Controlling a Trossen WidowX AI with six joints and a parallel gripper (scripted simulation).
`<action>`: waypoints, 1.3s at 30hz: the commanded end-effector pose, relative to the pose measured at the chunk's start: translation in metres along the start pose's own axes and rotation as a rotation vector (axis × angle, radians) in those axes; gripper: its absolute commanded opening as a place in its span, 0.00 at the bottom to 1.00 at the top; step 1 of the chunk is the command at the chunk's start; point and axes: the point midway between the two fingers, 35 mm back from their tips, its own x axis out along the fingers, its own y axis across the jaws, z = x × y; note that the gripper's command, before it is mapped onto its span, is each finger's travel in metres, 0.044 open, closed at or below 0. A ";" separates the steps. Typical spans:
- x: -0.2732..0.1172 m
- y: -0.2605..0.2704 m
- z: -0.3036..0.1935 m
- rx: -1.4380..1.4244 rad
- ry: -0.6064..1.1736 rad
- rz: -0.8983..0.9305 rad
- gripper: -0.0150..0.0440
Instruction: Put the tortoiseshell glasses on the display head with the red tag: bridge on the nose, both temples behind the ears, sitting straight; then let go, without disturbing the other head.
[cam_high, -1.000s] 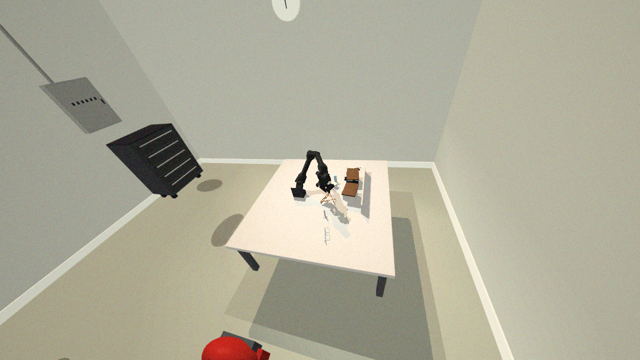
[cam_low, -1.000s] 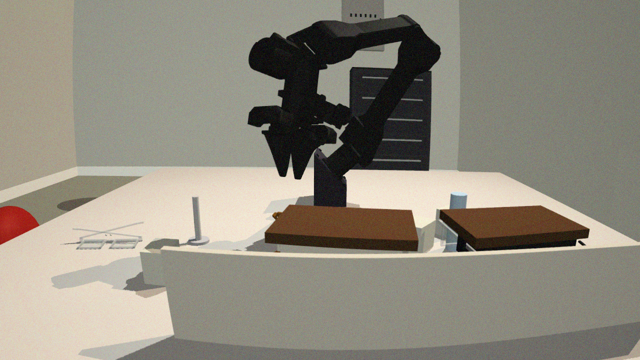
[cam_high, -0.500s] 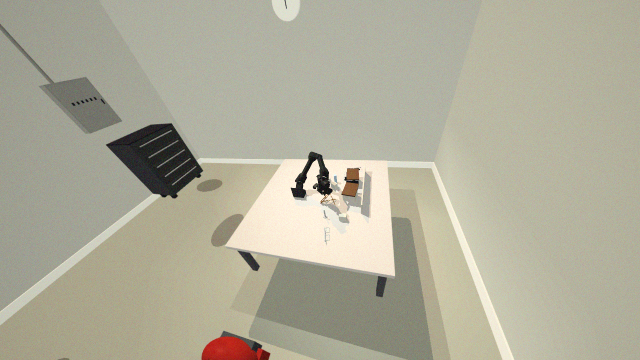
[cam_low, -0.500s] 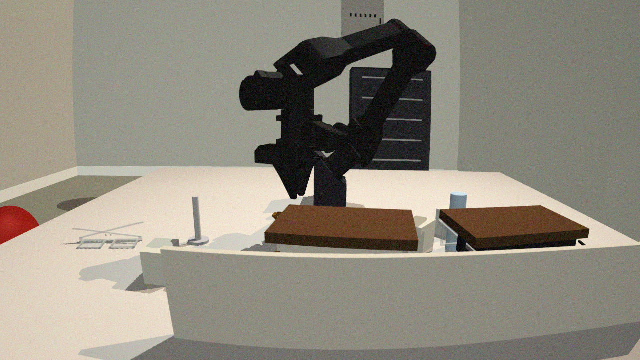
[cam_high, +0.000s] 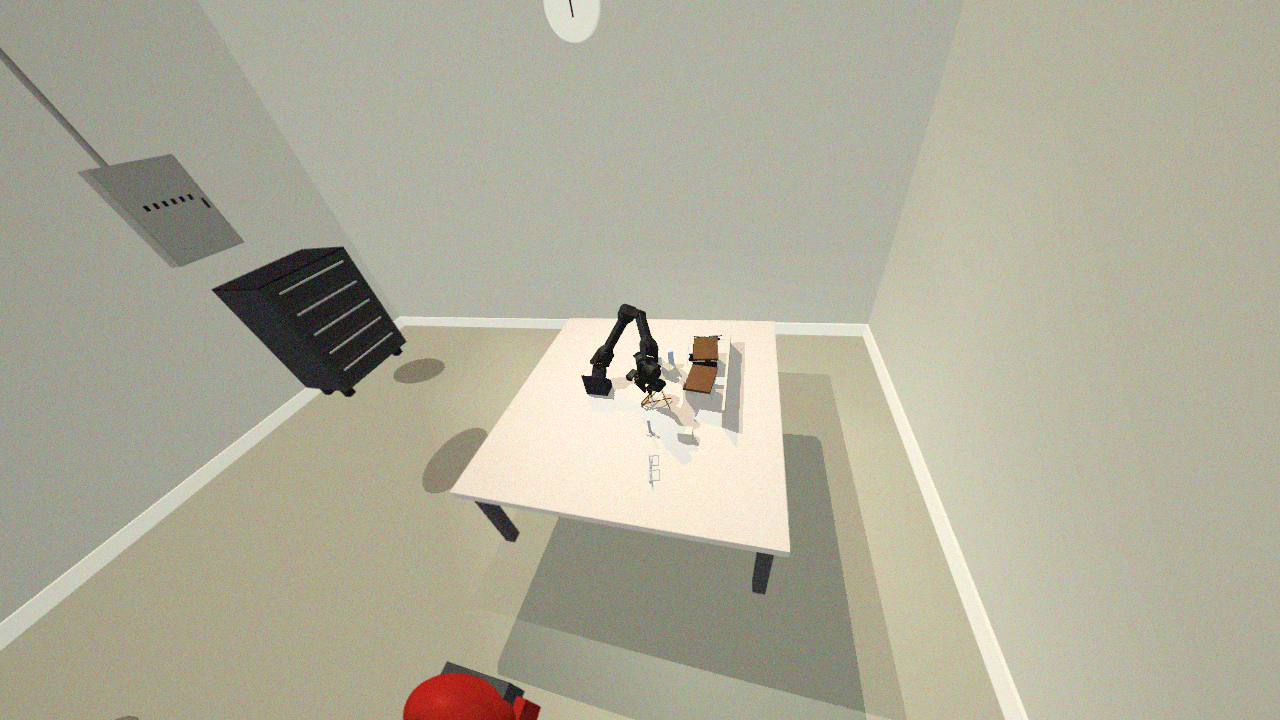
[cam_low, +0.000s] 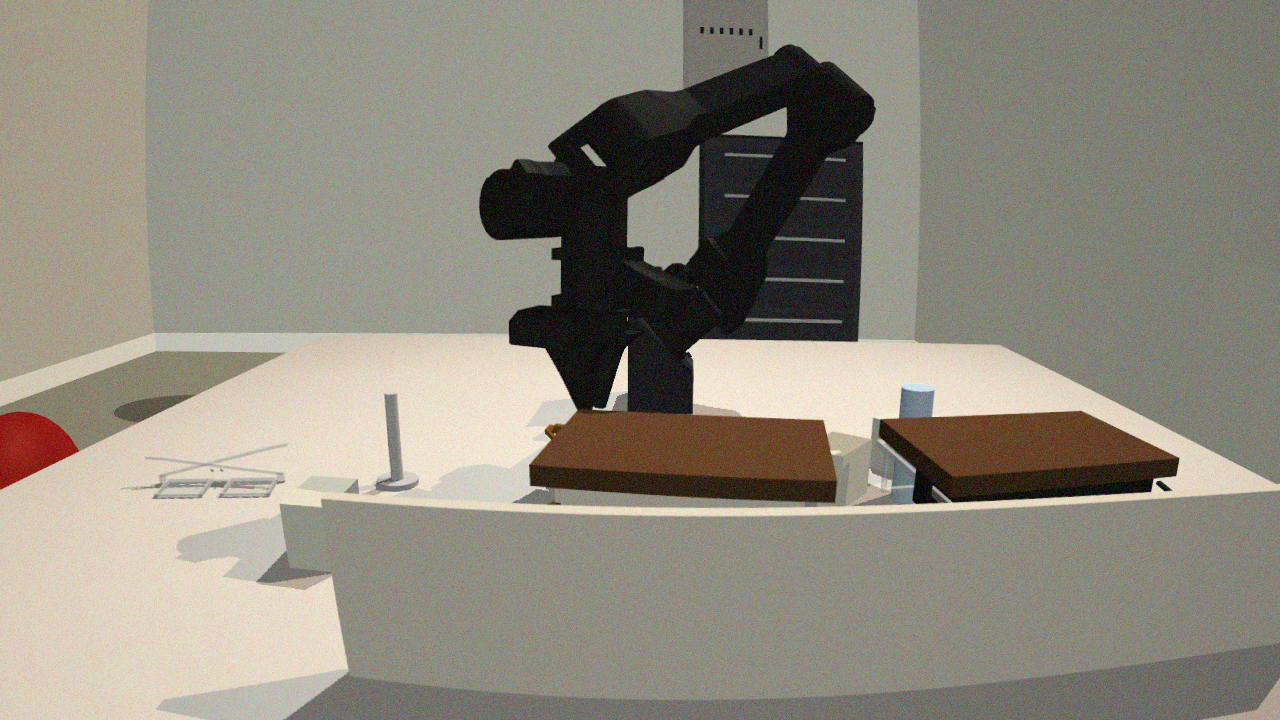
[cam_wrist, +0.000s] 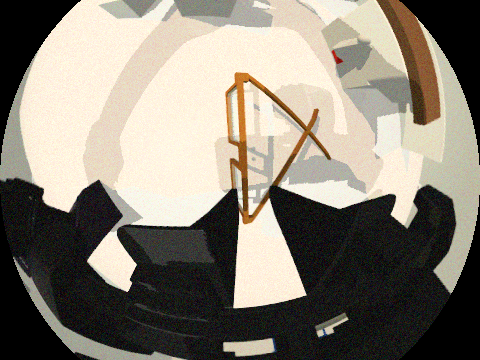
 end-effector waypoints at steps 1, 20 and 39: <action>0.007 0.003 0.000 0.011 -0.007 0.004 0.46; 0.038 0.007 0.000 0.011 -0.009 0.005 0.46; 0.045 0.003 0.000 0.011 -0.010 0.006 0.46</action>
